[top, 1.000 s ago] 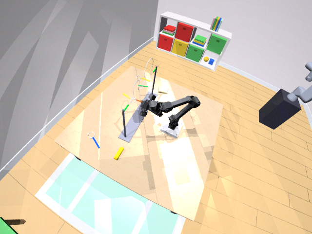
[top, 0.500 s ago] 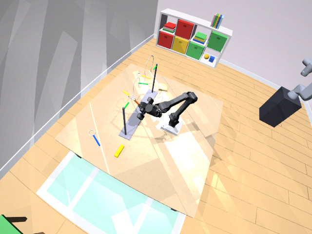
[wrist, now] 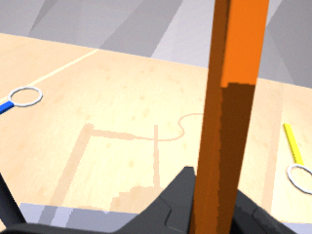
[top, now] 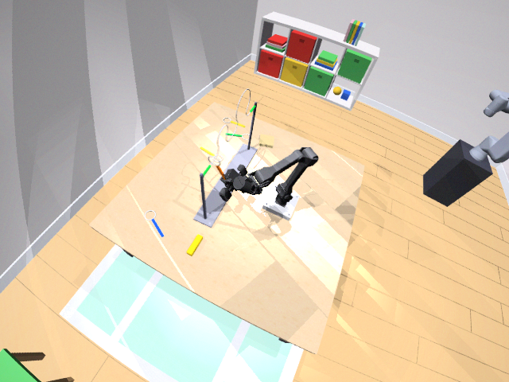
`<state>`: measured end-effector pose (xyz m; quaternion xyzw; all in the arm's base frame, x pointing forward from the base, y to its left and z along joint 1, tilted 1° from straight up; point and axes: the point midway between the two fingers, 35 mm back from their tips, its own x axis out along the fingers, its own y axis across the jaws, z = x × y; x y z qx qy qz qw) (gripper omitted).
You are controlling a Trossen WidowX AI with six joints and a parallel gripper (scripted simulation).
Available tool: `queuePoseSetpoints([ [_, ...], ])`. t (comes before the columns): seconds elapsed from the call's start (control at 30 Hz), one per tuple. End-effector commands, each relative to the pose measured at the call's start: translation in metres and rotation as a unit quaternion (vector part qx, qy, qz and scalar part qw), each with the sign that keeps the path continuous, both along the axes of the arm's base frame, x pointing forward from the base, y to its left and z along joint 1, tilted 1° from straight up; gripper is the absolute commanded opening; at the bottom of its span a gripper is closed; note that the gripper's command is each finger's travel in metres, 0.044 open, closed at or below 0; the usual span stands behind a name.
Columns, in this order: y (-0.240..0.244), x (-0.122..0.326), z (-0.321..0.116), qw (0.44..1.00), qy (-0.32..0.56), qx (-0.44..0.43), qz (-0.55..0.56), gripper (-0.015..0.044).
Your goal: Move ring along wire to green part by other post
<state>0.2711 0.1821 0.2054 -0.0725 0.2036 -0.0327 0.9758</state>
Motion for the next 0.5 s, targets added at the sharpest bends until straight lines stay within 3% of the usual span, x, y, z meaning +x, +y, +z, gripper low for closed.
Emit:
queuePoseSetpoints([
  [0.0, 0.011, 0.000, 0.002, 1.000, 0.000, 0.026, 0.001, -0.0150],
  [0.47, 0.032, -0.002, 0.002, 0.999, 0.002, 0.054, 0.001, -0.0150],
])
